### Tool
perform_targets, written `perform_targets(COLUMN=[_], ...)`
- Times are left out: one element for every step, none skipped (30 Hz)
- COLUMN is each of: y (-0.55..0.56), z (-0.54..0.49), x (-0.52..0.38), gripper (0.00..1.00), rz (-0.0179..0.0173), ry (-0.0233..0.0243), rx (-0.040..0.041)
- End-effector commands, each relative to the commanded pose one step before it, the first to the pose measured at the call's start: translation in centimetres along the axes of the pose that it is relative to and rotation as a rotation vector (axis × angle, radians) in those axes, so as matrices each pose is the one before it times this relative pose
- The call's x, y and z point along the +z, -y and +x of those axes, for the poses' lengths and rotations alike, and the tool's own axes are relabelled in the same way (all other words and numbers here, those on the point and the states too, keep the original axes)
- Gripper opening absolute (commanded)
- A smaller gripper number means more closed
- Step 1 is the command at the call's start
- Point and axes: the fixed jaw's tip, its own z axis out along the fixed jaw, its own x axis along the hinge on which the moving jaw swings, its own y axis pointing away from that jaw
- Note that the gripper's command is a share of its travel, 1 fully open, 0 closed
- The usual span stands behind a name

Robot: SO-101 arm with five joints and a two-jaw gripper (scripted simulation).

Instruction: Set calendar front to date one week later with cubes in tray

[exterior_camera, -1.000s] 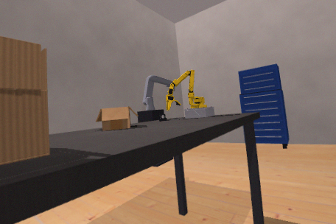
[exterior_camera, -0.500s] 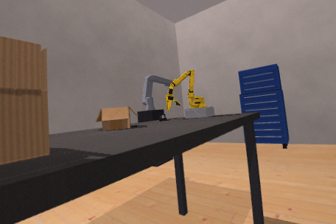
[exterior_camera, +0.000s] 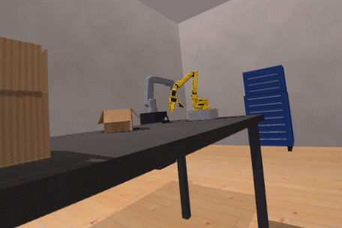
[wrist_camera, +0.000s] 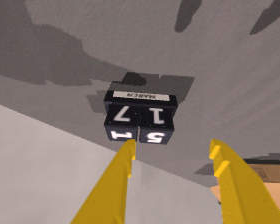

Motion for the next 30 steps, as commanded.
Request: perform_targets(y=[-0.051,0.000,0.000,0.000,0.000,0.000,0.000,0.000,0.000,-0.001,-0.004,-0.011,-0.019,-0.029,-0.041,-0.052,-0.064,-0.075,-0.084,-0.094,-0.100,-0.106,-0.110,-0.112,0.000,0.000,-0.112,-0.110,-0.107,-0.100], z=[-0.396,0.000,0.000,0.000,0.000,0.000,0.000,0.000,0.000,0.002,0.017,0.044,0.078,0.120,0.165,0.212,0.258,0.302,0.342,0.378,0.408,0.431,0.447,0.455,0.000,0.000,0.455,0.447,0.431,0.408], x=[-0.0581,0.0000,0.0000,0.0000,0.0000,0.0000,0.0000,0.0000,0.0000,-0.0025,-0.0146,-0.0372,-0.0680,-0.1037,-0.1433,-0.1839,-0.2256,-0.2646,-0.3008,-0.3331,-0.3602,-0.3808,-0.3954,-0.4027,0.0000,0.0000,-0.4025,-0.3952,-0.3815,-0.3601], gripper=[0.30,0.30,0.30,0.30,0.30,0.30,0.30,0.30,0.30,0.30,0.30,0.30,0.30,0.30,0.30,0.30,0.31,0.31,0.31,0.31,0.32,0.32,0.32,0.32,0.32,0.32,0.33,0.33,0.33,0.34], rz=[0.00153,0.00000,0.00000,0.00000,0.00000,0.00000,0.00000,0.00000,0.00000,-0.00006,-0.00028,-0.00070,-0.00127,-0.00196,-0.00269,-0.00345,-0.00421,-0.00490,-0.00563,-0.00617,-0.00667,-0.00709,-0.00731,-0.00747,0.00000,0.00000,-0.00744,-0.00735,-0.00706,-0.00668], ry=[0.01041,0.00000,0.00000,0.00000,0.00000,0.00000,0.00000,0.00000,0.00000,-0.00017,-0.00113,-0.00286,-0.00518,-0.00791,-0.01087,-0.01401,-0.01705,-0.02000,-0.02274,-0.02509,-0.02710,-0.02867,-0.02971,-0.03027,0.00000,0.00000,-0.03025,-0.02970,-0.02867,-0.02710], rx=[-0.00286,0.00000,0.00000,0.00000,0.00000,0.00000,0.00000,0.00000,0.00000,-0.00003,0.00000,0.00000,0.00001,0.00001,-0.00002,0.00002,-0.00001,0.00002,-0.00001,0.00000,0.00000,0.00000,0.00000,0.00000,0.00000,0.00000,0.00002,-0.00001,-0.00001,0.00002])
